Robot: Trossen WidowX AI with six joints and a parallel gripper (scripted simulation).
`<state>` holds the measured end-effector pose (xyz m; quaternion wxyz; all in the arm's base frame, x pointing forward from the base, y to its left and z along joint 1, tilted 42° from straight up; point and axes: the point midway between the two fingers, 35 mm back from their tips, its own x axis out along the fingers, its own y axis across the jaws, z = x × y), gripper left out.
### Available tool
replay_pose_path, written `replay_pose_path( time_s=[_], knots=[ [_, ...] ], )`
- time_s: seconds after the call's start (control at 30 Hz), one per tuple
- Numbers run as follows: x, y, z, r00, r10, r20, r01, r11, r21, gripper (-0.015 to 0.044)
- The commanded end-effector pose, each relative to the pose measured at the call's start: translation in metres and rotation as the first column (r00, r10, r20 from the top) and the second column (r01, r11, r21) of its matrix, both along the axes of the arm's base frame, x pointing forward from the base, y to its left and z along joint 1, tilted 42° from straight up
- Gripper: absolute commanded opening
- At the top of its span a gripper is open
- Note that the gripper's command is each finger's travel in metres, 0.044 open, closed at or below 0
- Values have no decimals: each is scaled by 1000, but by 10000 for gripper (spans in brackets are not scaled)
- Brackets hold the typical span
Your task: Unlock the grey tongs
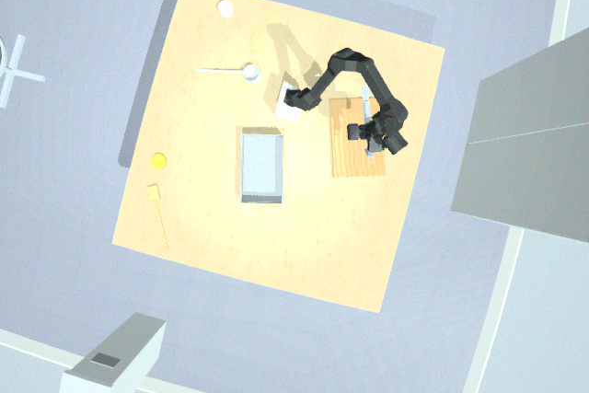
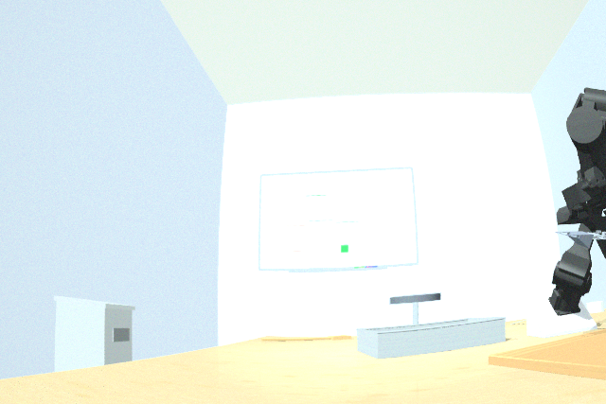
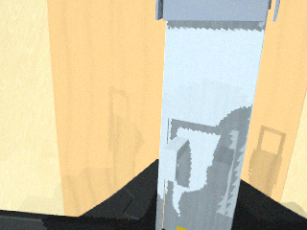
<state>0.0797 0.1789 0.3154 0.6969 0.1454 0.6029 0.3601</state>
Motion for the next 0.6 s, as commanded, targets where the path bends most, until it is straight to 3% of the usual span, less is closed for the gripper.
replay_pose_path(
  time_s=[0.0, 0.57],
  knots=[
    [2, 4, -5, 1000, -5, -2, 5, 1000, -6, -150],
    [5, 22, -24, 1000, -5, -2, 5, 1000, -6, -150]
  ],
)
